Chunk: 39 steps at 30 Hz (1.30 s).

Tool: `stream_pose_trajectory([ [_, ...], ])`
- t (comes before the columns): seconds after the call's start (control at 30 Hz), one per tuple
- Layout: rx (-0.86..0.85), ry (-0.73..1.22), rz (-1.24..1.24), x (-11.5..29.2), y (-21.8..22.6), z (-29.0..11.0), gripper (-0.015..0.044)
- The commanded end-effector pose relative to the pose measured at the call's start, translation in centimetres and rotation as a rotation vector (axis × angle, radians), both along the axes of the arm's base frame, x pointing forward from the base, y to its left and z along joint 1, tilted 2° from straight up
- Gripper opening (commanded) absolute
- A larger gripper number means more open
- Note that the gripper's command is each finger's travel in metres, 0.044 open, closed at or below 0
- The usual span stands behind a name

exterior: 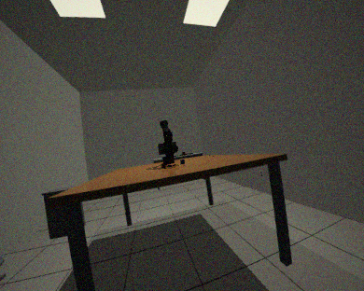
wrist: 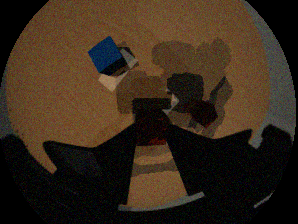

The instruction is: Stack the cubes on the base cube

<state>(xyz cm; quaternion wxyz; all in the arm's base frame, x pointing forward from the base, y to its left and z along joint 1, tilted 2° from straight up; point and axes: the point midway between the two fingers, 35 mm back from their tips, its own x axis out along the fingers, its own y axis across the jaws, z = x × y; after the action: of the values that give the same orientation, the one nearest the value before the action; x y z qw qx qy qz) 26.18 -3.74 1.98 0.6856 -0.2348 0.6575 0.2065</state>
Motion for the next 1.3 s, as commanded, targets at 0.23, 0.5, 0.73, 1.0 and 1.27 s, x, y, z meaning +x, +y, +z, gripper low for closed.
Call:
stream_pose_trajectory([
  [0.23, 0.003, -0.010, 0.000, 0.1, 0.1, 3.5, 0.0105],
  [0.5, 0.003, -0.010, 0.000, -0.3, 0.2, 6.1, 0.0105],
  [0.73, 0.003, -0.010, 0.000, -0.7, 0.3, 7.8, 0.0105],
  [1.0, 0.008, -0.011, -0.054, 0.0, 1.9, 6.9, 0.0105],
  [1.27, 0.014, -0.013, -0.121, 0.7, 4.0, 5.9, 0.0105],
])
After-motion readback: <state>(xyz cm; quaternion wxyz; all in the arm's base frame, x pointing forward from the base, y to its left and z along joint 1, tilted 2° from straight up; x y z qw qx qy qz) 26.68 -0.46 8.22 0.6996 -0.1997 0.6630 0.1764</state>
